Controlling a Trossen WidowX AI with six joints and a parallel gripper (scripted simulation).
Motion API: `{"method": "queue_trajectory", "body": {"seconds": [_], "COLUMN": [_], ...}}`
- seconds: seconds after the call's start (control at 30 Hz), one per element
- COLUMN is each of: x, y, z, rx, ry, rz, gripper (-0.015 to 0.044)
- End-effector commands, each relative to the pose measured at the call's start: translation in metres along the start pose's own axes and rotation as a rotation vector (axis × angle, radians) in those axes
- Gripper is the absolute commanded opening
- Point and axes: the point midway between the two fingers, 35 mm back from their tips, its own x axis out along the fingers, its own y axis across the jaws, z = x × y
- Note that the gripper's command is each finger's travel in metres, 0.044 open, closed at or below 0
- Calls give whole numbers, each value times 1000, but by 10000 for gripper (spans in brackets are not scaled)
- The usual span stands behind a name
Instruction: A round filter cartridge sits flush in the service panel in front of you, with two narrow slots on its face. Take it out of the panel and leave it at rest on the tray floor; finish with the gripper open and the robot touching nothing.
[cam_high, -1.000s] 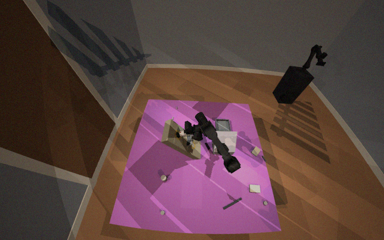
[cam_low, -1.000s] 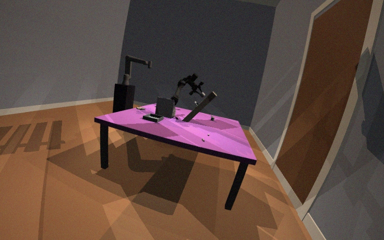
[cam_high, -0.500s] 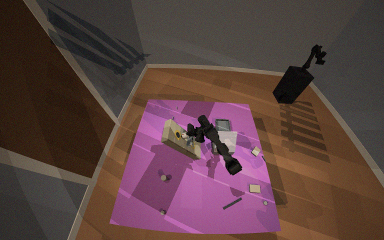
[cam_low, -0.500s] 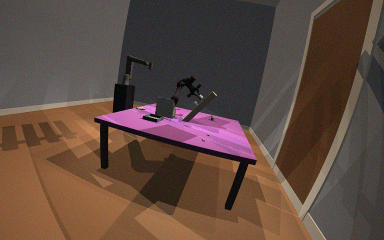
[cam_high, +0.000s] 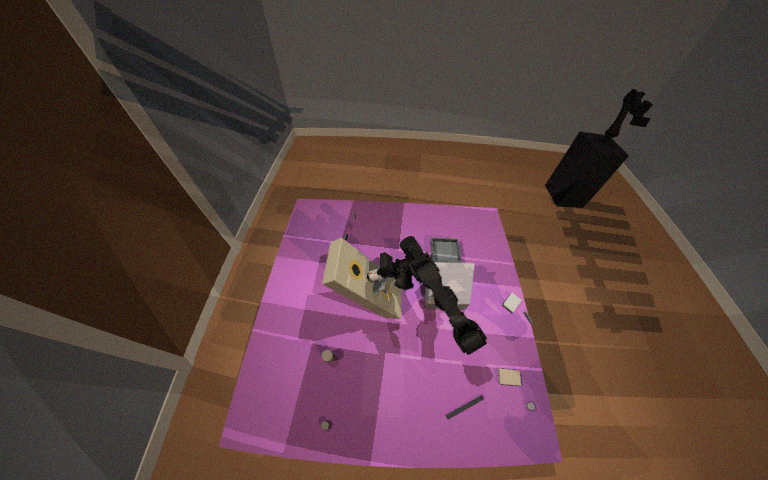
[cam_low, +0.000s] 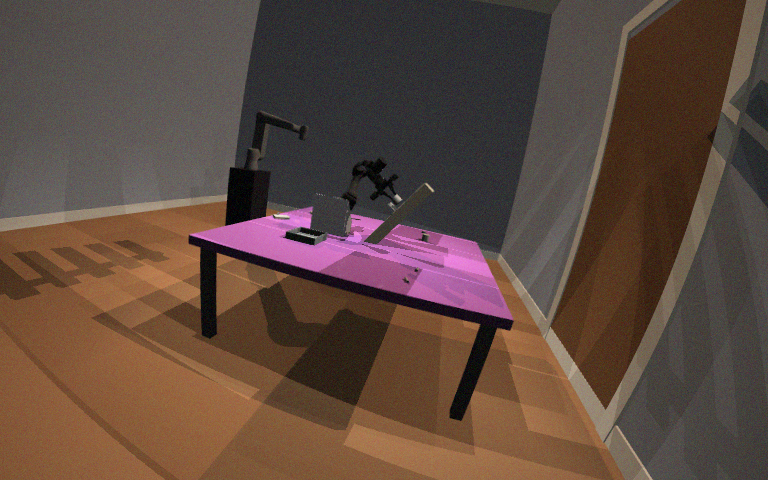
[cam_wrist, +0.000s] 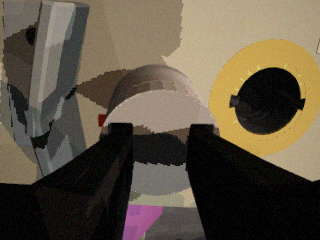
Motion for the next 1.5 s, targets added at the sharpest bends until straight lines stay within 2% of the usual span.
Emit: {"method": "queue_trajectory", "body": {"seconds": [0.0,0.47,0.7,0.83,1.13,1.23,1.3,1.37,1.47], "x": [0,0,-8,-9,-50,-54,-51,-44,-33], "y": [-1,3,-65,-72,-123,-127,-121,-107,-82], "z": [0,1,-5,-5,-11,-11,-10,-10,-7], "rx": [-2,-15,-16,-16,-27,-28,54,278,642], "ry": [1,-1,-1,-1,3,3,4,14,51], "rz": [-1,-7,-7,-8,-9,-10,8,60,145], "gripper": [112,112,112,112,348,427,374,322,305]}}
